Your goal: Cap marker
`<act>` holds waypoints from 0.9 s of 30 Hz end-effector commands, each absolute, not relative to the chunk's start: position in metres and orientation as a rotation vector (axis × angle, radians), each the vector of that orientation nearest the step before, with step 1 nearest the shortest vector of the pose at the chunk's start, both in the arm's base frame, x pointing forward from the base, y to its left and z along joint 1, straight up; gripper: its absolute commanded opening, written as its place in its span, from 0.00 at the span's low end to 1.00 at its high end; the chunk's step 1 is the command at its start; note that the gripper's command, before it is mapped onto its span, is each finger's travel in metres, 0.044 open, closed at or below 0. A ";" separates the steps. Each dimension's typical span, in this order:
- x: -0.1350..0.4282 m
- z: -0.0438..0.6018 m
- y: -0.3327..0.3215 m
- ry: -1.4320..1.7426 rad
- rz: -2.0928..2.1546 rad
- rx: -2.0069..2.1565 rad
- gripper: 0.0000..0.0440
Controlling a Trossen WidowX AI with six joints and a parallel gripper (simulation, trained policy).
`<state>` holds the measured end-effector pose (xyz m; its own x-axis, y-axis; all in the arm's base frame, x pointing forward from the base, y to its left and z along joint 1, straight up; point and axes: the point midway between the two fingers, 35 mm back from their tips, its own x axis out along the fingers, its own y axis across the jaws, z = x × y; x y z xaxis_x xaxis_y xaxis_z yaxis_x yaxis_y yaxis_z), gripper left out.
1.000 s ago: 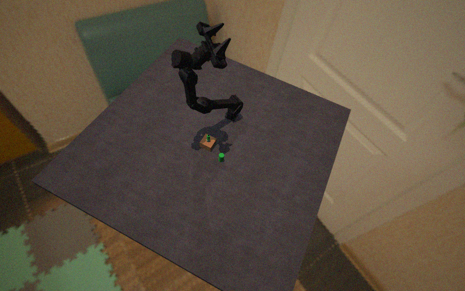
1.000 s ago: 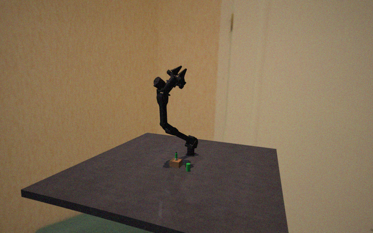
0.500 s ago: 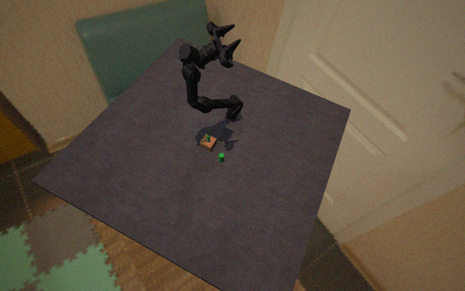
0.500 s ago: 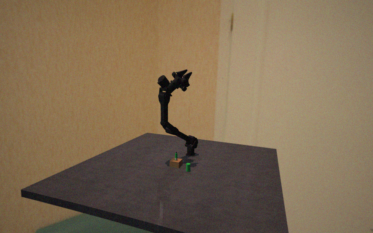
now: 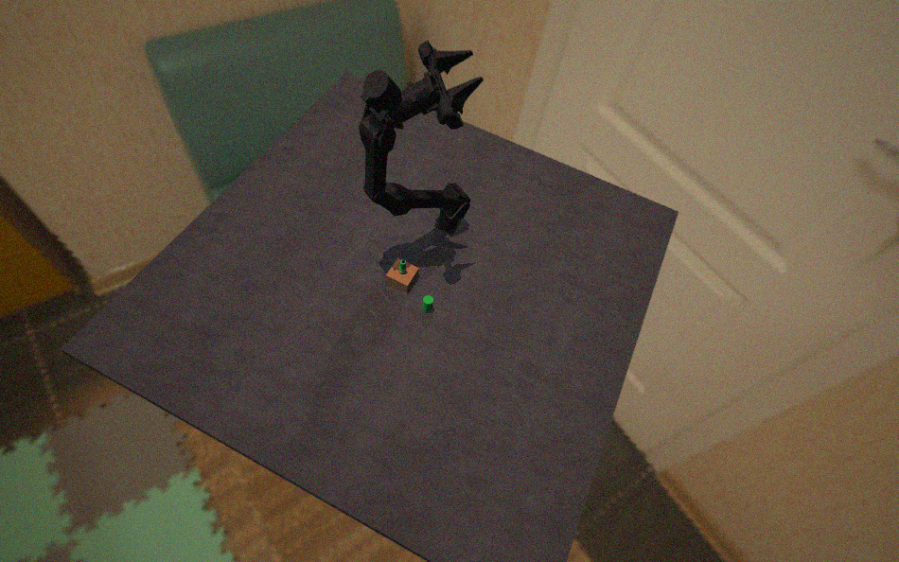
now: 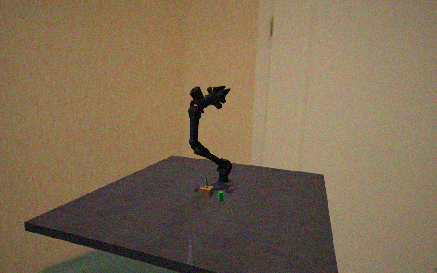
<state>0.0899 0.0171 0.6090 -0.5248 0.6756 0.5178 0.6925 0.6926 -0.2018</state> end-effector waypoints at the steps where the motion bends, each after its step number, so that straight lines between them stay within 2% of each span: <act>1: 0.074 0.604 0.025 -2.379 -0.031 -1.082 0.71; 27: 0.012 0.562 0.056 -2.640 -0.025 -1.292 0.72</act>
<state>0.0230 0.0509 0.5662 -0.5927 0.7722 0.2289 0.7778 0.6226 -0.0865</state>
